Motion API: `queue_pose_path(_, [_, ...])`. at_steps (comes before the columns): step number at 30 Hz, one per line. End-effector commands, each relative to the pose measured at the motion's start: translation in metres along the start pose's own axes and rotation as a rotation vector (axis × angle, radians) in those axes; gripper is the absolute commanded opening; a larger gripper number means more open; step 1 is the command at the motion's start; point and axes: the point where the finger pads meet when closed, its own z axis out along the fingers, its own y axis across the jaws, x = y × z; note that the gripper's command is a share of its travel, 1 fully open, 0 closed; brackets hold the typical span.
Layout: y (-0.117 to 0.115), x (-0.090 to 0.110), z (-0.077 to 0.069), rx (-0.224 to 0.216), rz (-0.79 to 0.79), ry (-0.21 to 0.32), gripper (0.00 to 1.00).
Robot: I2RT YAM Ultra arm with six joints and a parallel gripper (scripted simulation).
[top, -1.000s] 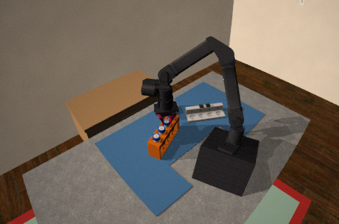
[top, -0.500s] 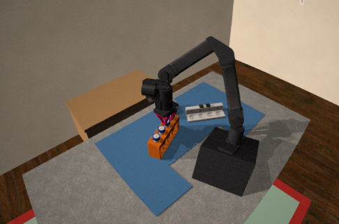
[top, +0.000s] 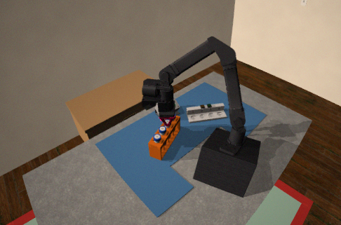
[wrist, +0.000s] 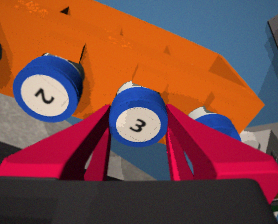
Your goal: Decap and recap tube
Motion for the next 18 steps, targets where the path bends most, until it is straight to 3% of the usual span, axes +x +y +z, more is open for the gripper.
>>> queue_pose_path(1, [-0.001,-0.0023,-0.0027,0.006,-0.258,-0.01,0.0])
queue_pose_path(3, [-0.001,-0.0023,-0.0028,0.006,-0.358,-0.01,0.0])
queue_pose_path(5, [-0.001,-0.0023,-0.0028,0.006,-0.358,-0.01,0.0])
queue_pose_path(18, [-0.0009,-0.0023,-0.0031,0.009,-1.008,-0.007,0.0])
